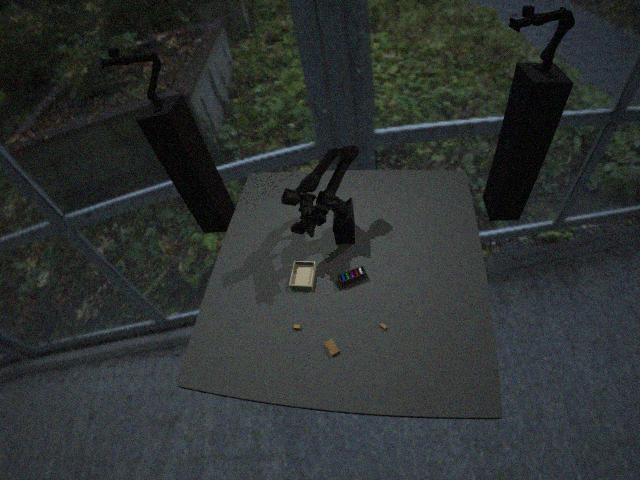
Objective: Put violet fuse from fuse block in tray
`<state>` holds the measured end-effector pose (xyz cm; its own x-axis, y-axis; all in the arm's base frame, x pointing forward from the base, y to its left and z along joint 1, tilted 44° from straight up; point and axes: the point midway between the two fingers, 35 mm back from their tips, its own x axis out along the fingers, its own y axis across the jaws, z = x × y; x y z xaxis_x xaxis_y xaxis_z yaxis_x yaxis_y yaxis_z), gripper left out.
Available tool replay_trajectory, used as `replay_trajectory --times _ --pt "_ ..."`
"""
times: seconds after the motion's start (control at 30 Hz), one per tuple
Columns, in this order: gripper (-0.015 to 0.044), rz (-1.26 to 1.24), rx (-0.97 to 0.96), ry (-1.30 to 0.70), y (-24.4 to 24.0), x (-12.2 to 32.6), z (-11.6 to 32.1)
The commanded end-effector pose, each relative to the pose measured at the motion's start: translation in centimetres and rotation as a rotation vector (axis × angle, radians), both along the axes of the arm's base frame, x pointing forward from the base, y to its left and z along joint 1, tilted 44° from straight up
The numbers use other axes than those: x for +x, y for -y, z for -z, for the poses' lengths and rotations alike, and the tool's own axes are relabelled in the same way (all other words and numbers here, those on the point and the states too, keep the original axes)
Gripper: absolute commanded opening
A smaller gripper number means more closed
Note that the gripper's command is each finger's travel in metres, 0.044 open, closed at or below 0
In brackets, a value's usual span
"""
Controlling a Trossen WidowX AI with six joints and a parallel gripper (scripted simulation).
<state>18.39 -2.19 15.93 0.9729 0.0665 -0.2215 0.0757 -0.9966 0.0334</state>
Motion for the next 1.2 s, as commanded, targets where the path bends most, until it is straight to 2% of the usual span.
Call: replay_trajectory --times 0.0,0.07,0.33,0.57,0.9,1.17 --pt "0.0026 -0.001 -0.008 -0.005 0.0 0.0 0.0" --pt "0.0074 -0.013 -0.073 -0.046 0.2 0.3 0.2" --pt "0.0074 -0.187 -0.51 -0.323 1.3 2.1 2.4" --pt "0.0074 -0.502 -0.936 -0.562 1.8 4.0 5.3" --pt "0.0074 -1.211 -1.558 -0.802 1.5 6.6 10.5" --pt "0.0074 -1.969 -1.999 -0.815 0.2 8.4 15.1"
